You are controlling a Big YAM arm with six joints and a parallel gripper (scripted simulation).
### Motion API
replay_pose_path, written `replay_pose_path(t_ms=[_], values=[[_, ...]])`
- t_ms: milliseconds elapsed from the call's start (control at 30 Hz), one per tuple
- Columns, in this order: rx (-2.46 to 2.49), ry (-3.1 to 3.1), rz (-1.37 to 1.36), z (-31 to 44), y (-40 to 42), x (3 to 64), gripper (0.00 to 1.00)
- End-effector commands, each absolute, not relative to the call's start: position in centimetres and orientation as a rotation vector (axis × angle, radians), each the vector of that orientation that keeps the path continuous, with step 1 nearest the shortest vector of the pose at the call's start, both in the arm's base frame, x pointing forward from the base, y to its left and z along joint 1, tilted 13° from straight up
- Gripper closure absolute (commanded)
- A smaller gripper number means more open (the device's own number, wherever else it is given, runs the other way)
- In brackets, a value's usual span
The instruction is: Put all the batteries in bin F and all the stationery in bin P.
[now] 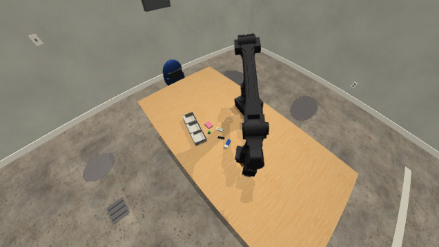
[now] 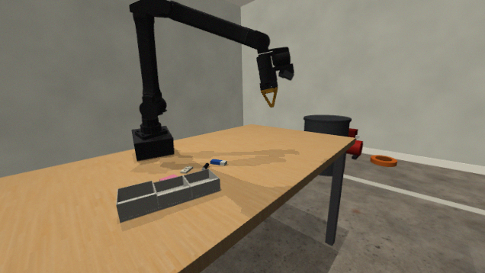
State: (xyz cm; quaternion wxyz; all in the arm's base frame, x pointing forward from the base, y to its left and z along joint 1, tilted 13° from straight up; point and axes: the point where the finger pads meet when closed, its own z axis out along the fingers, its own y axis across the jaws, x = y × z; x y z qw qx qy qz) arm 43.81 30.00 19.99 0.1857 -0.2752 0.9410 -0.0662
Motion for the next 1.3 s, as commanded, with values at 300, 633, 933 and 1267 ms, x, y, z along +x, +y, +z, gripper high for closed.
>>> replay_pose_path(t_ms=[300, 633, 933, 1267], values=[[-0.664, 2.674, -0.171, 22.3, 22.6, 43.6, 0.92], [-0.422, 2.776, -0.156, 22.3, 16.1, 42.0, 0.92], [-0.341, 2.809, -0.154, 22.1, 9.2, 39.3, 0.92], [-0.101, 2.865, -0.126, 21.4, 3.7, 35.7, 0.92]])
